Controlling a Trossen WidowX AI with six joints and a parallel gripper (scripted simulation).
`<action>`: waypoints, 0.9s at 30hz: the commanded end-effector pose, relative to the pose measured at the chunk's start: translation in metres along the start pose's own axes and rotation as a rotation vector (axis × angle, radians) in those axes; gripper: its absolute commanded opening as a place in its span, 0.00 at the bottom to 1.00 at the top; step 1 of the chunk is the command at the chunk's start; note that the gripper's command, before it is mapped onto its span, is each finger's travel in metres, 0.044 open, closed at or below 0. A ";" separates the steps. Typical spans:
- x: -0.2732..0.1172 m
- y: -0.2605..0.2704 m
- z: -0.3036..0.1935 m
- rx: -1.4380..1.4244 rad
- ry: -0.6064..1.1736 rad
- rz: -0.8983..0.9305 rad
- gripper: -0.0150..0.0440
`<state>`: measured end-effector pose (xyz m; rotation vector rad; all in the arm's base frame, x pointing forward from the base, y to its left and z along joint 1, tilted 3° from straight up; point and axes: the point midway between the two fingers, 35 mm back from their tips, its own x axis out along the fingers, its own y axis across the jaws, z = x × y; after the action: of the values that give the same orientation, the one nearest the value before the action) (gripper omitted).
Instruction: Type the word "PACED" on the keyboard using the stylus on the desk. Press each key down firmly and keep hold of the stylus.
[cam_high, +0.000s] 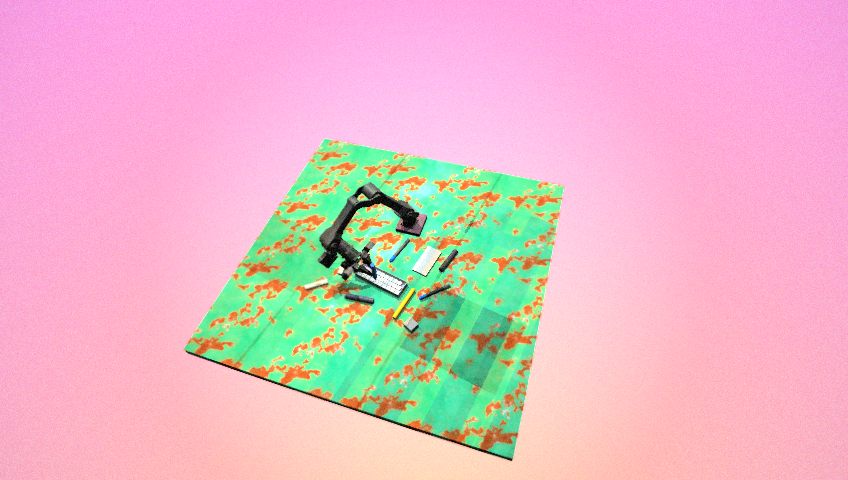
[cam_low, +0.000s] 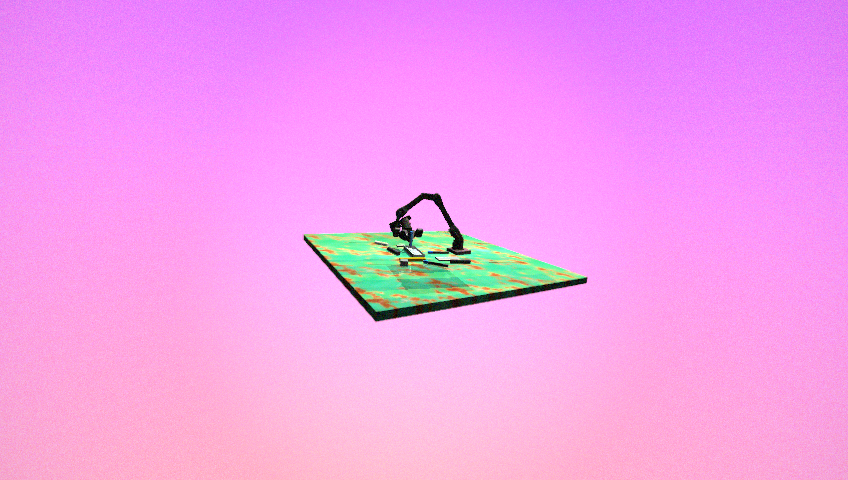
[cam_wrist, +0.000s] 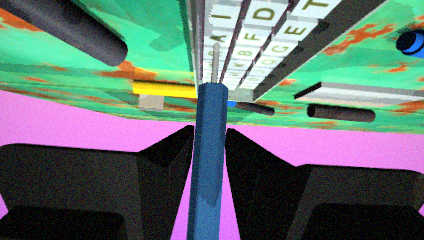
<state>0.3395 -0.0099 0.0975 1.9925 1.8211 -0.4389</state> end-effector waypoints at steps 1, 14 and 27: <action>0.001 -0.001 0.003 0.000 -0.002 -0.003 0.39; 0.004 -0.001 0.007 0.000 -0.002 -0.003 0.39; -0.007 0.000 -0.011 0.000 -0.002 -0.003 0.39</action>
<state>0.3380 -0.0093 0.0975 1.9966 1.8307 -0.4474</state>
